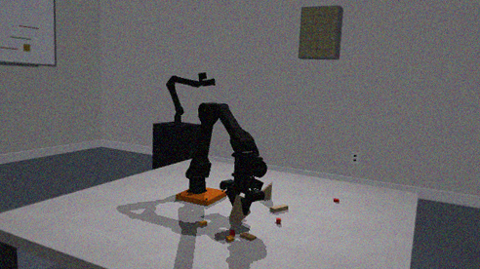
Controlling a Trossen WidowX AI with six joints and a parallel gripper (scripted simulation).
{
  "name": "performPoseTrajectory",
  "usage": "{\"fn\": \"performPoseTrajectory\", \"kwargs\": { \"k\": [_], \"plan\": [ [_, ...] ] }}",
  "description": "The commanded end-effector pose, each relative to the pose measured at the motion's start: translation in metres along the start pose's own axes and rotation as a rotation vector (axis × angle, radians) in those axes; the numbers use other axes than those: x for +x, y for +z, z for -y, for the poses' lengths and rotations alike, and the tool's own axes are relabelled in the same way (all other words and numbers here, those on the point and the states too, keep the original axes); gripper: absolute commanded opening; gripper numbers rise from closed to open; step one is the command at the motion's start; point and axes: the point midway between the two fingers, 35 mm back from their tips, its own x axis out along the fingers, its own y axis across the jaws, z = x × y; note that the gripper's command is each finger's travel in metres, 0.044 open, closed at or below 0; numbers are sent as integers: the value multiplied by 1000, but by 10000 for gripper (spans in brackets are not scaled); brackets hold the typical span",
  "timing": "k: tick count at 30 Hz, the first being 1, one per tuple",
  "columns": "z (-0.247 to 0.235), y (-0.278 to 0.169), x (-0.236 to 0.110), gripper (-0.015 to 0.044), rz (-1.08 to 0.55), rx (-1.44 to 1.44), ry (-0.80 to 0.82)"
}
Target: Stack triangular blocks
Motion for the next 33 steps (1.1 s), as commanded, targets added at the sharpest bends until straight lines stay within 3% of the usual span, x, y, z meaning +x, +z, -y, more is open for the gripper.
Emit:
{"fn": "performPoseTrajectory", "kwargs": {
  "k": [1, 31, 33],
  "plan": [
    [0, -8, -5, 0, 117, -2, -4],
    [-1, -62, -6, 0, 871, -5, 3],
    [-2, -55, -7, 53, 778, -6, 13]
  ]
}}
